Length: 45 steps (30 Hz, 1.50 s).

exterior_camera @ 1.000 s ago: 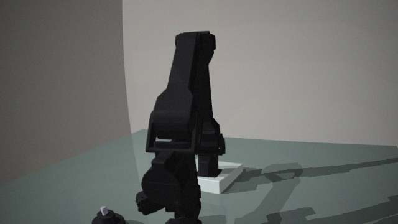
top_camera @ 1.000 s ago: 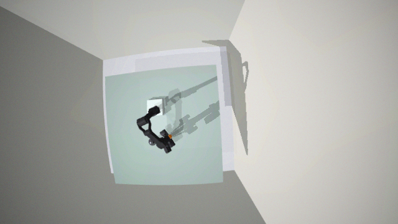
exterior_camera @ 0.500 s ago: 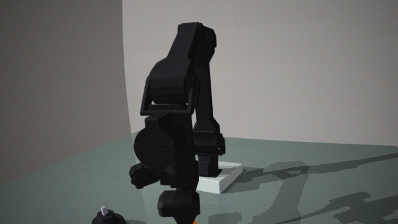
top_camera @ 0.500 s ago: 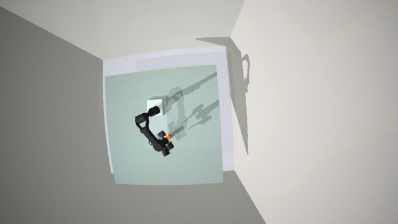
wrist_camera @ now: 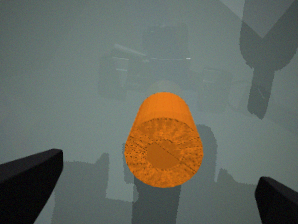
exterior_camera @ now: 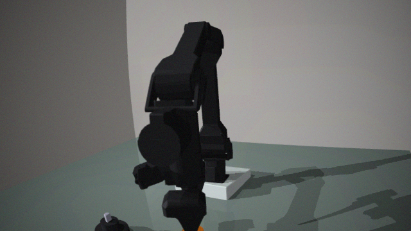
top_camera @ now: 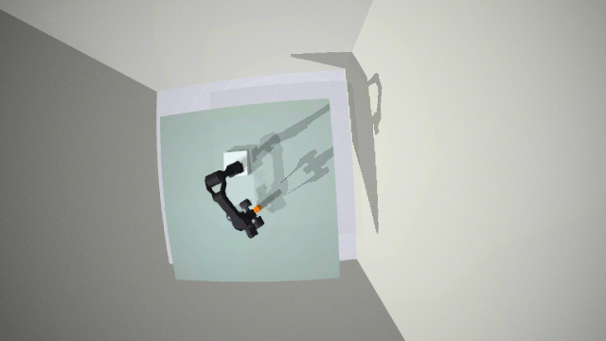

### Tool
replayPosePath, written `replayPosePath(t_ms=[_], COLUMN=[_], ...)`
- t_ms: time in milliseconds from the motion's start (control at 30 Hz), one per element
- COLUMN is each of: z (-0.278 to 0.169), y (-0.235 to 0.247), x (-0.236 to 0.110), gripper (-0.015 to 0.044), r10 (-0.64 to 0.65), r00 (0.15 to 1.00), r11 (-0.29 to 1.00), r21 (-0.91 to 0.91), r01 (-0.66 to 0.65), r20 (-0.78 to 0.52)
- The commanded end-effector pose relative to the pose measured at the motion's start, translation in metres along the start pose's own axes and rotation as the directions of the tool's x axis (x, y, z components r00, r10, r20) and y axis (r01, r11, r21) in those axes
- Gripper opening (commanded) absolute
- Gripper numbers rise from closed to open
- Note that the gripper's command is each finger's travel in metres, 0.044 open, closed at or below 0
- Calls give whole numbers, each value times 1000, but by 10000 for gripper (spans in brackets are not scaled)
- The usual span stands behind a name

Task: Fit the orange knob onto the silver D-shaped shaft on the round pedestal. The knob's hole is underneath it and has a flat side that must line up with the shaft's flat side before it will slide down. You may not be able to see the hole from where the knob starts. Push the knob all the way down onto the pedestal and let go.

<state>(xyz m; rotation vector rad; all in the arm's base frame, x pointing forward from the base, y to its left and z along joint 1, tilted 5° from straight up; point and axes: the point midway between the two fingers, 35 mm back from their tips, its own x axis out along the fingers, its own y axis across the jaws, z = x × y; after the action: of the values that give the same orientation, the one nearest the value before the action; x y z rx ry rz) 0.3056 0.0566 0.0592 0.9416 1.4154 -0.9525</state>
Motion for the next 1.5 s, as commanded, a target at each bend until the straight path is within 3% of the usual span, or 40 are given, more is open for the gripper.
replayPosePath(t_ms=[0,1333,1467], z=[1,0,0], y=[0,-2,-2], x=[8,69,69], gripper=[440,440,335], r10=[-5,-6,-6], r00=[1000,1000,1000], r11=[1000,1000,1000], r21=[-1,-1,-1], r01=[5,6,6], r20=[3,2,2])
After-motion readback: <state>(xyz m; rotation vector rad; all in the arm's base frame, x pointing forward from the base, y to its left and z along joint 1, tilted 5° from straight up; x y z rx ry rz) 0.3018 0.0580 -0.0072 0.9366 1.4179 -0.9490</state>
